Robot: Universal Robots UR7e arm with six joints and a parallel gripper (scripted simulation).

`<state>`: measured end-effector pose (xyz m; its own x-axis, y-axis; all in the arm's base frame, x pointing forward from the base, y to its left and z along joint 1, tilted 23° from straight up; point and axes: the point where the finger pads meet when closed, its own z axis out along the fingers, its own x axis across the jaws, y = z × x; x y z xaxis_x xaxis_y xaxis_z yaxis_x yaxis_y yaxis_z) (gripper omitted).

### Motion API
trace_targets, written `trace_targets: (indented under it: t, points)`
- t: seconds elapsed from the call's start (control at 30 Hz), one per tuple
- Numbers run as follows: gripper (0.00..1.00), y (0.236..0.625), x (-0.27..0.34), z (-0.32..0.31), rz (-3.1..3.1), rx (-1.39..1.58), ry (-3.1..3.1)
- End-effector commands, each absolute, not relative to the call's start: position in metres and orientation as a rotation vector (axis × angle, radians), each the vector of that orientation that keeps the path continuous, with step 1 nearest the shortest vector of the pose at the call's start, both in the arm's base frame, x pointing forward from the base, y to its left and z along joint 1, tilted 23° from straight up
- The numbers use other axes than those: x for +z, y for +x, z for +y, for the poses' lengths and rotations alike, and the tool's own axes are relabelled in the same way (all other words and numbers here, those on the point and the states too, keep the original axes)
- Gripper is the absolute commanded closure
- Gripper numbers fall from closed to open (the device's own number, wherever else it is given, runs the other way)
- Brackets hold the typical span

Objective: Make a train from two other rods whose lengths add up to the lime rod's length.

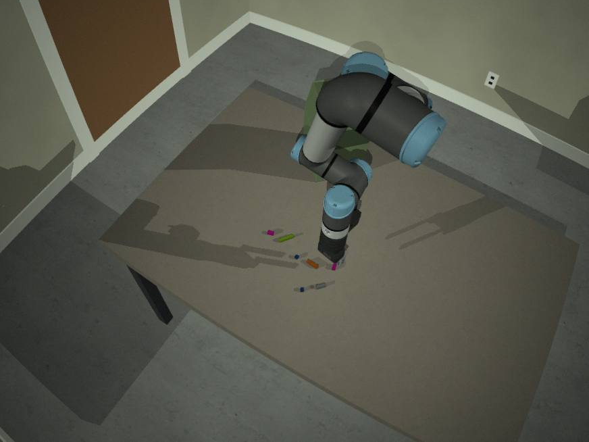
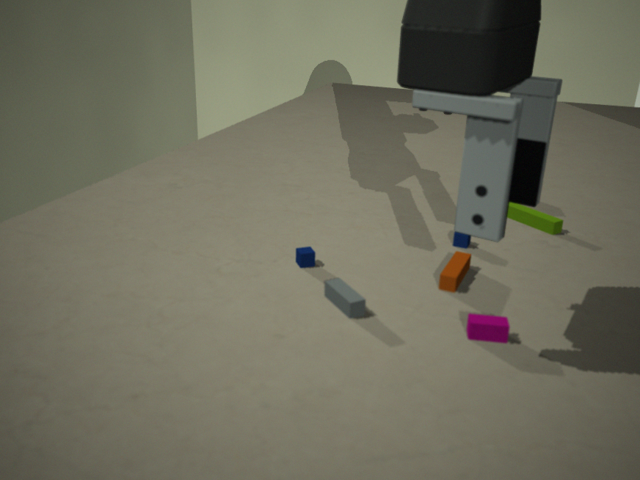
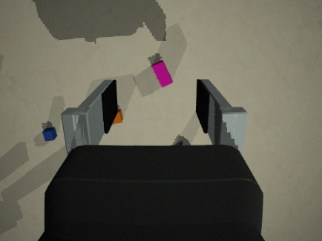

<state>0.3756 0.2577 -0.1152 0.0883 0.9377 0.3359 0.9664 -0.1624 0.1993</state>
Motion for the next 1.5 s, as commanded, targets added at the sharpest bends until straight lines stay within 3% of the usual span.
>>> trace_targets:
  t: [0.0,0.7,0.73,1.47]
  points:
    - [0.0,0.3744,-0.1139,0.2594,-2.186,-0.616,-2.105]
    - [0.0,0.3734,-0.112,0.2618,-2.464,-0.631,-1.851]
    - [0.46,0.3734,-0.112,0.2618,-2.464,-0.631,-1.851]
    - [0.46,0.3734,-0.112,0.2618,-2.464,-0.631,-1.851]
